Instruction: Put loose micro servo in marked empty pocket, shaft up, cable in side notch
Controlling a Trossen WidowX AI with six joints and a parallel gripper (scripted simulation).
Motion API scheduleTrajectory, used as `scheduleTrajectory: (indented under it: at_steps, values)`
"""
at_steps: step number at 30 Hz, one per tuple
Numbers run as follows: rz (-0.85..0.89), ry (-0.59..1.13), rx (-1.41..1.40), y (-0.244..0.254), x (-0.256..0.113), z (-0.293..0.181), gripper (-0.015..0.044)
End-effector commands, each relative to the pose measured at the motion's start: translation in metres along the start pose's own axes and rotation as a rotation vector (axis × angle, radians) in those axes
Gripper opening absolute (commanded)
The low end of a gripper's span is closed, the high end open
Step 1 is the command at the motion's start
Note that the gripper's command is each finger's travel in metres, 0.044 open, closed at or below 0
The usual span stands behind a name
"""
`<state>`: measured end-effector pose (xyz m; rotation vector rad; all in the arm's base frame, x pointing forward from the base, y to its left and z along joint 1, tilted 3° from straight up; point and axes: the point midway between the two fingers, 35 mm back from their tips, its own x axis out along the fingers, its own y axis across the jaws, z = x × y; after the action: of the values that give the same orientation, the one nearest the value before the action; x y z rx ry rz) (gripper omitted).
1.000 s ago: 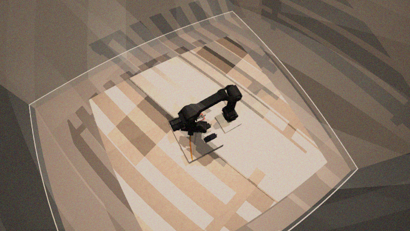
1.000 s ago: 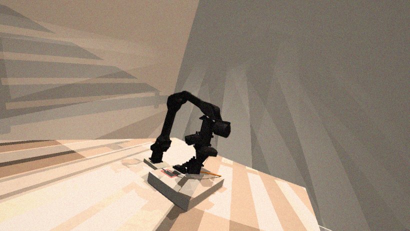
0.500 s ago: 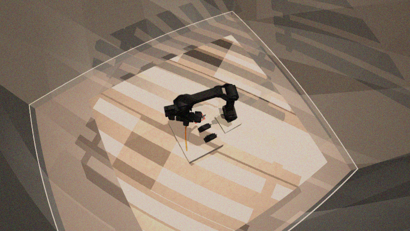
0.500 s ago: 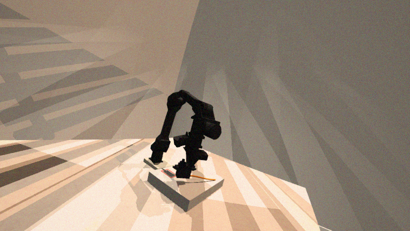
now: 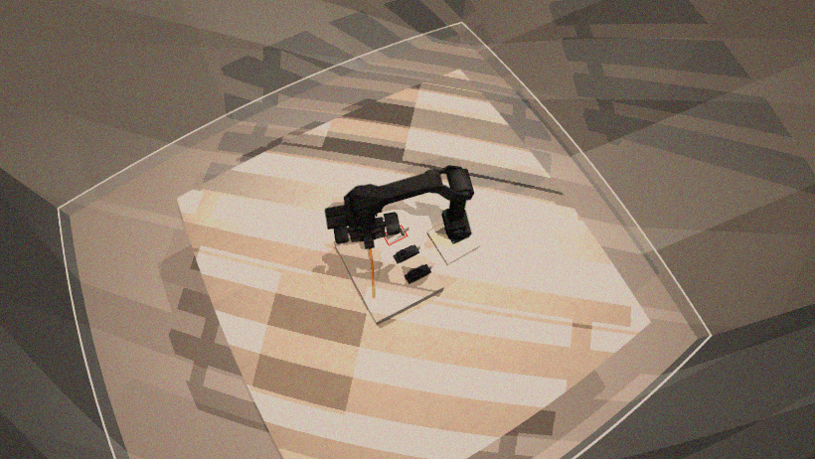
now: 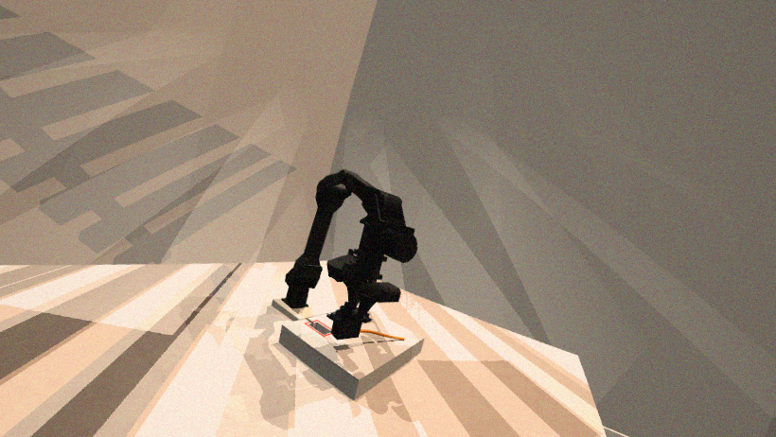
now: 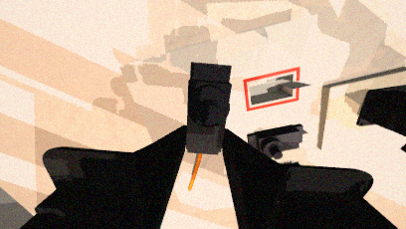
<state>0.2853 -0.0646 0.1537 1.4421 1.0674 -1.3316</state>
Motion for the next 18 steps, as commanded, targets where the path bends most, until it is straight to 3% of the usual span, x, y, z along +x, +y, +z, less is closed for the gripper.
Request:
scheduleTrajectory:
  at_steps: [1,18]
  values:
    - [0.009,0.002,-0.147,0.0018,-0.0021,-0.0003,0.0000]
    - [0.009,-0.001,-0.731,0.0018,-0.0021,-0.0003,0.0000]
